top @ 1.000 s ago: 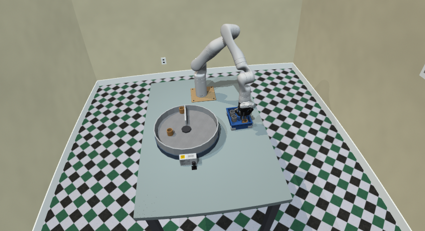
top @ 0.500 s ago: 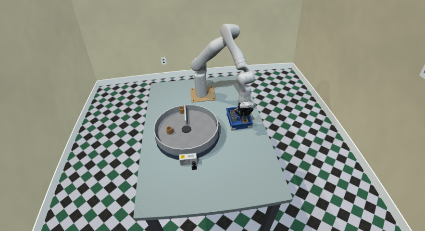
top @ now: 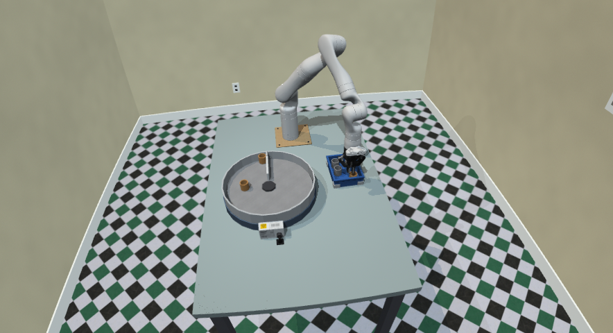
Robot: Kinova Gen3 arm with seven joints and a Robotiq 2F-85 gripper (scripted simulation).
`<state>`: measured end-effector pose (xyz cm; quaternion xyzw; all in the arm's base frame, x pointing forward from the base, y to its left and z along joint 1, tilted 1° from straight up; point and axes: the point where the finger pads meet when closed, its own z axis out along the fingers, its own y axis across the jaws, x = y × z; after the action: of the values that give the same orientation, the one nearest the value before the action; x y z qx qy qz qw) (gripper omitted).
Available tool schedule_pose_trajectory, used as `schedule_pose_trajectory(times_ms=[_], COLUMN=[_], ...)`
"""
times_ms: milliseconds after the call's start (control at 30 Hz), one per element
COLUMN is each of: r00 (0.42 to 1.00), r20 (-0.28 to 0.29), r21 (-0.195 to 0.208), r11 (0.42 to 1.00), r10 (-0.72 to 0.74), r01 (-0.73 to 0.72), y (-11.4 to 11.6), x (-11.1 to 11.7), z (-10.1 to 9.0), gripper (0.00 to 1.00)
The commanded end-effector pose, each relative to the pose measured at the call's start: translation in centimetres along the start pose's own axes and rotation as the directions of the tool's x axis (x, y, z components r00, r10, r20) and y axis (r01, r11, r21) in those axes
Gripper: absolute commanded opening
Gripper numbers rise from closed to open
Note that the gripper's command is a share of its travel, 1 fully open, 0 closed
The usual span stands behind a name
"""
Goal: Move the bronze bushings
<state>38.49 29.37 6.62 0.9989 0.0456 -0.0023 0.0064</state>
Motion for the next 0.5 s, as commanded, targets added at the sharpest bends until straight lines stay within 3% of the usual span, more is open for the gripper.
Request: schedule_pose_trajectory(times_ms=[0,467], r00=[1.0,1.0], r20=[0.0,0.0], r21=[0.0,0.0], r11=[1.0,1.0], r10=[-0.01,-0.01], r01=[0.01,0.01], y=[0.06,0.07], x=[-0.04,-0.06], z=[0.07,0.21], gripper=[0.12,0.12])
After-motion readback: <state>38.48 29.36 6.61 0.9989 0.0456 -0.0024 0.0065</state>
